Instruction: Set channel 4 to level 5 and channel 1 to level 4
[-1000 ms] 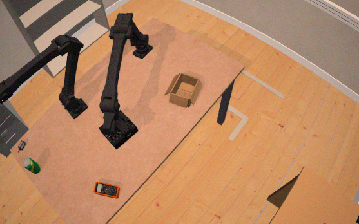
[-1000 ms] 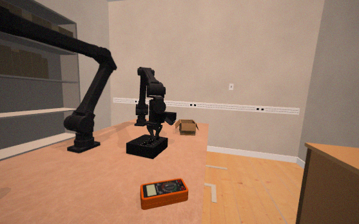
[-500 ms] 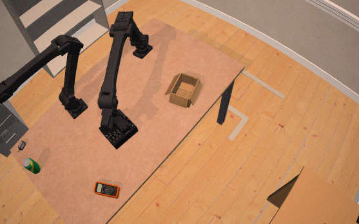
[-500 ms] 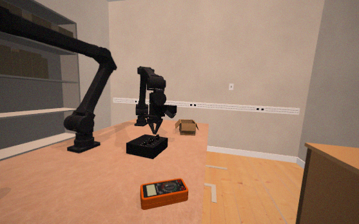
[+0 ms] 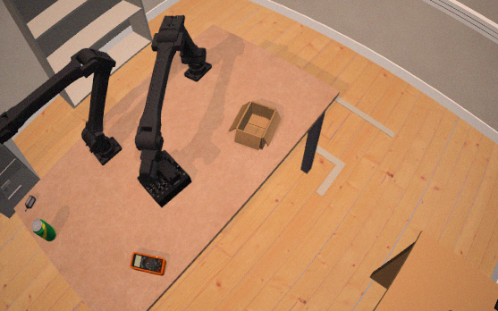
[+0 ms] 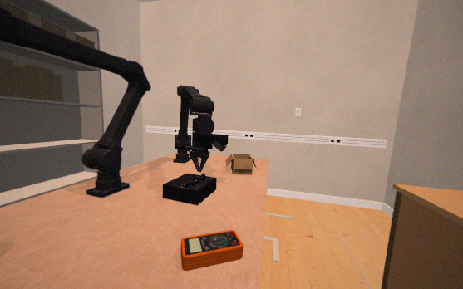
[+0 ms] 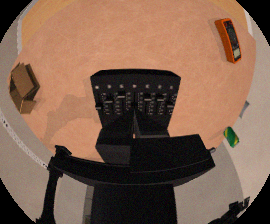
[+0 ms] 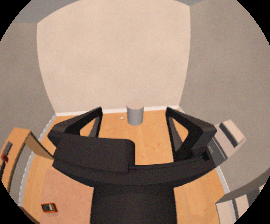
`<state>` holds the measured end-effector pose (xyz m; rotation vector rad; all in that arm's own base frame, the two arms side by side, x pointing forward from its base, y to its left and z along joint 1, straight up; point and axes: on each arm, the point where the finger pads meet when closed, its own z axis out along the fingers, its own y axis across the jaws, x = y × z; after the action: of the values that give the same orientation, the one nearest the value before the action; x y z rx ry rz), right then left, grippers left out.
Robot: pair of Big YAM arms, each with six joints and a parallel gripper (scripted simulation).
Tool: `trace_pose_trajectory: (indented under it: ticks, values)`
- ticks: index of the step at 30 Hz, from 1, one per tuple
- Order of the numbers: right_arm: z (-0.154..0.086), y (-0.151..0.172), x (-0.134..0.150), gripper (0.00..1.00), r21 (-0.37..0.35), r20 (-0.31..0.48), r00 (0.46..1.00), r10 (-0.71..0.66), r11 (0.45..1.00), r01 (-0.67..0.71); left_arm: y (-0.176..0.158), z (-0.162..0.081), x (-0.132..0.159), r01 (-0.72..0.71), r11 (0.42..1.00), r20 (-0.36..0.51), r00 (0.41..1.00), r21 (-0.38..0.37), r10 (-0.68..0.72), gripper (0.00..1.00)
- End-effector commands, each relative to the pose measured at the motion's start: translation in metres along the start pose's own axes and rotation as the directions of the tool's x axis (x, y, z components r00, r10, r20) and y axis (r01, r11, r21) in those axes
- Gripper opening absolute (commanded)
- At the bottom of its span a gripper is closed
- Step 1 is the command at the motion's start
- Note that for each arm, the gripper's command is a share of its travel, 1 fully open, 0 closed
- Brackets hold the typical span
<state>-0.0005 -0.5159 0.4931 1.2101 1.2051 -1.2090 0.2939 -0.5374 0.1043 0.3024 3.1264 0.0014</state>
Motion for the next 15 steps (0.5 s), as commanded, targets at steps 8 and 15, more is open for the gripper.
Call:
trace_pose_trajectory:
  ticks: [8, 15]
  values:
    - [0.006, 0.0, -0.042, 1.0, -0.001, 0.076, 0.997, -0.013, 1.0, 0.013, -0.012, -0.046, -0.012, -0.009, 0.998, 0.05, 0.999, 0.062, 0.006, 1.0]
    - [0.006, 0.0, -0.042, 1.0, -0.001, 0.076, 0.997, -0.013, 1.0, 0.013, -0.011, -0.067, -0.011, -0.009, 0.998, 0.051, 0.999, 0.063, 0.006, 1.0]
